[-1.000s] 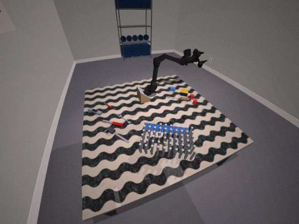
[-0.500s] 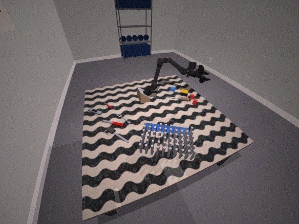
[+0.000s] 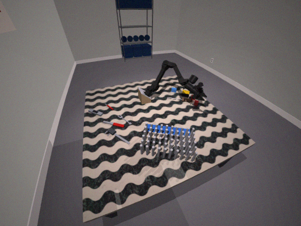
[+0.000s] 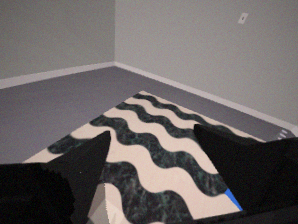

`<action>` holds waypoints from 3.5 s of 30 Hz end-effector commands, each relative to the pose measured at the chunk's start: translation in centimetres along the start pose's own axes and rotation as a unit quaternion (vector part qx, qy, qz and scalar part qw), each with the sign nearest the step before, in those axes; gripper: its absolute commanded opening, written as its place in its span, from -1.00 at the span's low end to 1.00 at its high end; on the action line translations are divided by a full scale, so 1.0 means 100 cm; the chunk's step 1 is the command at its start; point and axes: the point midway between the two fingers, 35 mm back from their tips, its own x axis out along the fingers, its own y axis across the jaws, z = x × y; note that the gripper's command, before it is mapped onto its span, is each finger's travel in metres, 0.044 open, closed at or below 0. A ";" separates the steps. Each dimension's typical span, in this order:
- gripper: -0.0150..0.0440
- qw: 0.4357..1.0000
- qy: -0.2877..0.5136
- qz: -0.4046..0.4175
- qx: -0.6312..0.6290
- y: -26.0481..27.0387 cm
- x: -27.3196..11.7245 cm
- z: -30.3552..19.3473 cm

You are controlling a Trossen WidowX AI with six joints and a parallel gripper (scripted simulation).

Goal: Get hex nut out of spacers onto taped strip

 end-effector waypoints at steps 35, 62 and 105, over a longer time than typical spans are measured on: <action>1.00 0.933 0.192 -0.304 0.006 -0.290 -0.139 -0.141; 1.00 0.941 0.266 -0.209 -0.030 -0.226 -0.088 -0.145; 1.00 0.797 0.556 0.204 -0.120 0.148 -0.131 -0.114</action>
